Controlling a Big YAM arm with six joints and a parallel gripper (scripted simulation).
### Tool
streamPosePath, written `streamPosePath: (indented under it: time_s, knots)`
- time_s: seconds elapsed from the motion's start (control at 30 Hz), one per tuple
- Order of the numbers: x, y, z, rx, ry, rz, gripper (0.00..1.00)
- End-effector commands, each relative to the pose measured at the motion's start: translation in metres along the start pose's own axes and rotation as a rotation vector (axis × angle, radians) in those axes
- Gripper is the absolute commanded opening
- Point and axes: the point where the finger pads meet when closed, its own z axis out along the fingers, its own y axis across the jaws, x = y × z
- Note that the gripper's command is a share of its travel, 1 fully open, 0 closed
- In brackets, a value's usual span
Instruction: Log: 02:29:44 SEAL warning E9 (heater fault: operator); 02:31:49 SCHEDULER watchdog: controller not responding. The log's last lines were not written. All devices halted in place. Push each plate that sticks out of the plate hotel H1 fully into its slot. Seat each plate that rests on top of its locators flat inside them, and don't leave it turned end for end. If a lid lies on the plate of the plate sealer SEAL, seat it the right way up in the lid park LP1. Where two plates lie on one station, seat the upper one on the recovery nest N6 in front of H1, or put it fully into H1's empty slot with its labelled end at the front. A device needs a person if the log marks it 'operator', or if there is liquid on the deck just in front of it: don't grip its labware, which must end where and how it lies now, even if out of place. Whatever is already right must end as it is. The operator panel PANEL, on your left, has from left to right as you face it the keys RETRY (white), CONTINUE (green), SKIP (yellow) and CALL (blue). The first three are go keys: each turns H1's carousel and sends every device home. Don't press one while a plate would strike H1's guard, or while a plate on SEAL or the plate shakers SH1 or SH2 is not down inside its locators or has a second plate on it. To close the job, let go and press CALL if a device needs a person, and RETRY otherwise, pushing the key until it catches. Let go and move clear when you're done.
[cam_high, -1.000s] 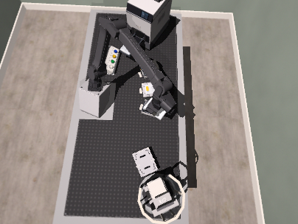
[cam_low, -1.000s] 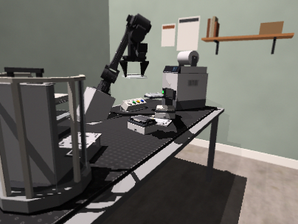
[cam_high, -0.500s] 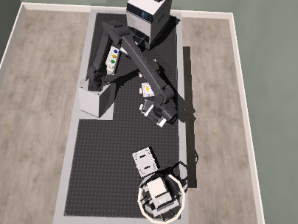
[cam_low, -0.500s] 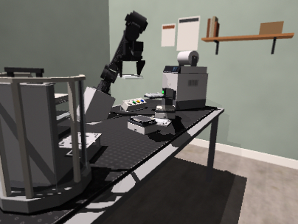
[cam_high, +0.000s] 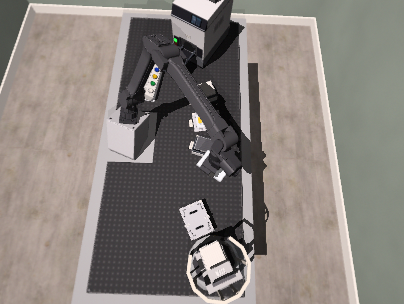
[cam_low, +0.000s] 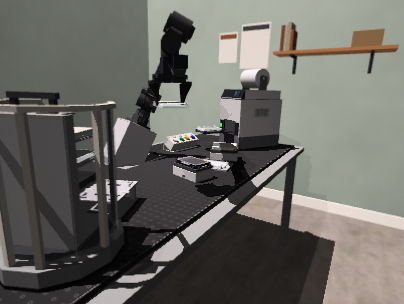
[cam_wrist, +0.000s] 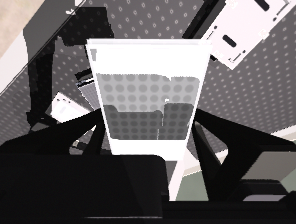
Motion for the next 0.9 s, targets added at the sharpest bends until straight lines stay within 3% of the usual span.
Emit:
streamPosePath:
  time_s: [0.0, 0.3, 0.87]
  knots:
    - [-0.016, -0.018, -0.018, 0.005, -0.034, 0.069, 0.84]
    - [-0.023, -0.045, -0.018, 0.002, -0.034, 0.336, 0.84]
    - [-0.037, -0.094, -0.018, 0.003, -0.034, 0.321, 0.84]
